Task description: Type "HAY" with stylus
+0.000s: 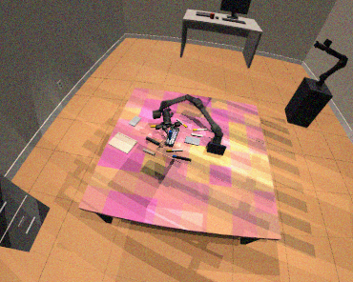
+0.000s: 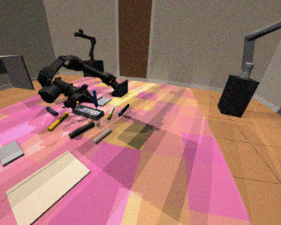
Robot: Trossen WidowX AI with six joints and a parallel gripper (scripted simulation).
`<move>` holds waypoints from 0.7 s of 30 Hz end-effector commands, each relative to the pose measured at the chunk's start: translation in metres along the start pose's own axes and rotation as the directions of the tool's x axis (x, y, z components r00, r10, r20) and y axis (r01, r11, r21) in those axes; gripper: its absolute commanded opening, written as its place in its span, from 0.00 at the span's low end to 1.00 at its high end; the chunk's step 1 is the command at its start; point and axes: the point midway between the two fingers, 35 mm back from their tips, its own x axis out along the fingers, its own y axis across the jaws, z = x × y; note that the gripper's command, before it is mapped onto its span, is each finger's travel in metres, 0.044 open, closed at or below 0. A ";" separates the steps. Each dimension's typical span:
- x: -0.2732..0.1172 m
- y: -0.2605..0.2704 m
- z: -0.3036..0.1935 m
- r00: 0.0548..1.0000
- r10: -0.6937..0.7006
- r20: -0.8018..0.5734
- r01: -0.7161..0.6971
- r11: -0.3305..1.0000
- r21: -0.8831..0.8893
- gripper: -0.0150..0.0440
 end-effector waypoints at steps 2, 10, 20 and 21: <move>0.002 -0.001 0.002 1.000 -0.006 0.004 0.006 1.000 -0.003 0.25; 0.003 0.002 0.005 1.000 -0.005 0.005 0.005 1.000 -0.003 0.39; 0.003 0.002 0.005 1.000 -0.005 0.005 0.005 1.000 -0.003 0.39; 0.003 0.002 0.005 1.000 -0.005 0.005 0.005 1.000 -0.003 0.39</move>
